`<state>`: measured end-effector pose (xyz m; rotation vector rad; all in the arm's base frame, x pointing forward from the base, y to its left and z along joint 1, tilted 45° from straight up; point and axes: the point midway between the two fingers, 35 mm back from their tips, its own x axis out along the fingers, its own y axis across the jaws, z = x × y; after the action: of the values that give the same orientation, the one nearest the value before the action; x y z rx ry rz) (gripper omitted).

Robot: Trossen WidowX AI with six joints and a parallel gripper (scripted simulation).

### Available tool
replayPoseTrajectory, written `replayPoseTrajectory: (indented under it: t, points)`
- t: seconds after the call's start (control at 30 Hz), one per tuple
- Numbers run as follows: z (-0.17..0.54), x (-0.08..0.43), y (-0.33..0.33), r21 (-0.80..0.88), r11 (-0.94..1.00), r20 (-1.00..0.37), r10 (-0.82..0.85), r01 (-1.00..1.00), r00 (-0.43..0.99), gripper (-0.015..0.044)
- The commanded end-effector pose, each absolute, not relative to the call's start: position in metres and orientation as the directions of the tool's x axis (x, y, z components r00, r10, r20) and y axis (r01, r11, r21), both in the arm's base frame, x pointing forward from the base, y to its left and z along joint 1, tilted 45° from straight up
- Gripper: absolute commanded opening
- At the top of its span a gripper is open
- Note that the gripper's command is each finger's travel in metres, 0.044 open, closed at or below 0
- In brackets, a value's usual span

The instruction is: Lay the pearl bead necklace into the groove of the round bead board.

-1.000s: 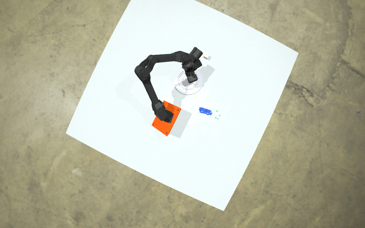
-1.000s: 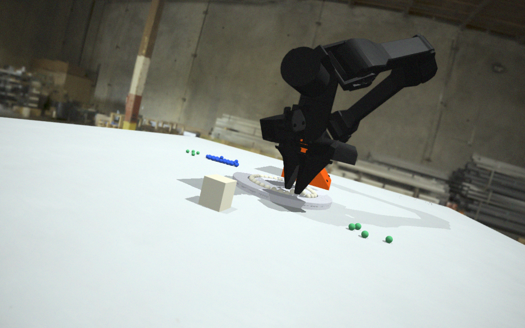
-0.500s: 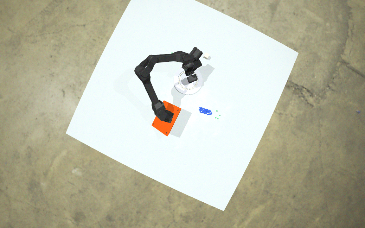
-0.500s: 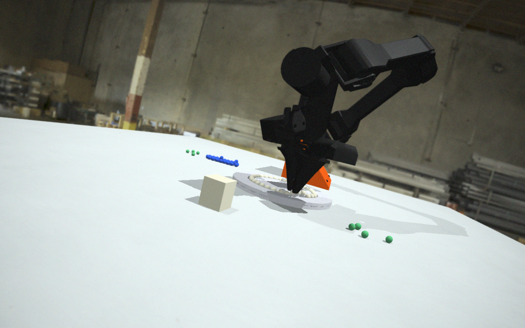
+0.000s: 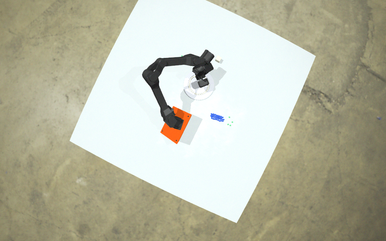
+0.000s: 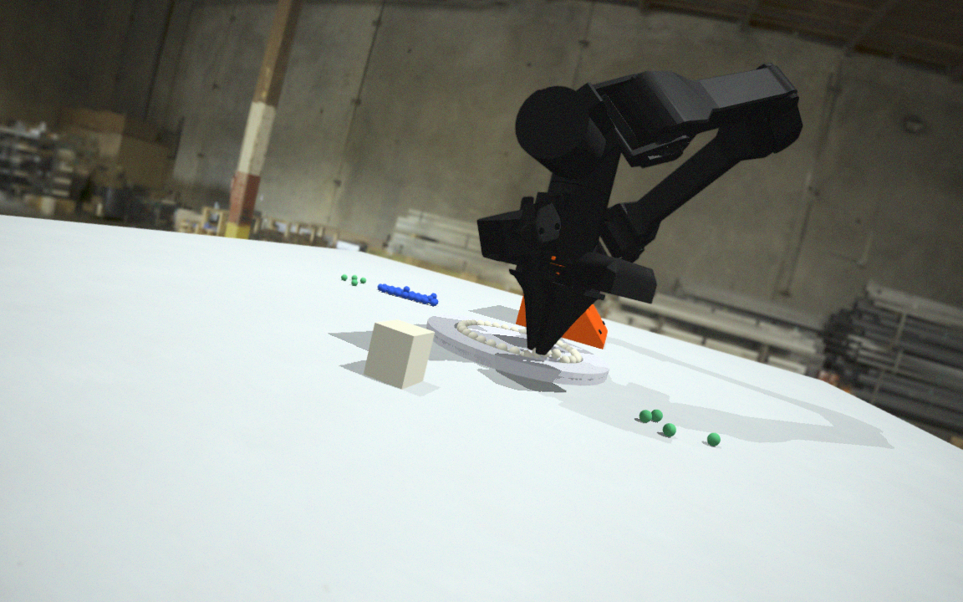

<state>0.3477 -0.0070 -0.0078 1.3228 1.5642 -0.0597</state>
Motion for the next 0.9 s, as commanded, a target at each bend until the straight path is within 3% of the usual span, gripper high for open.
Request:
replayPoseTrajectory:
  t: [0.0,0.87]
  points:
    - [-0.0081,0.3473,-0.0073,0.538,0.392,-0.707,0.692,0.746,0.146,0.0]
    - [-0.0064,0.3507,-0.0039,0.539,0.387,-0.703,0.695,0.748,0.148,0.0]
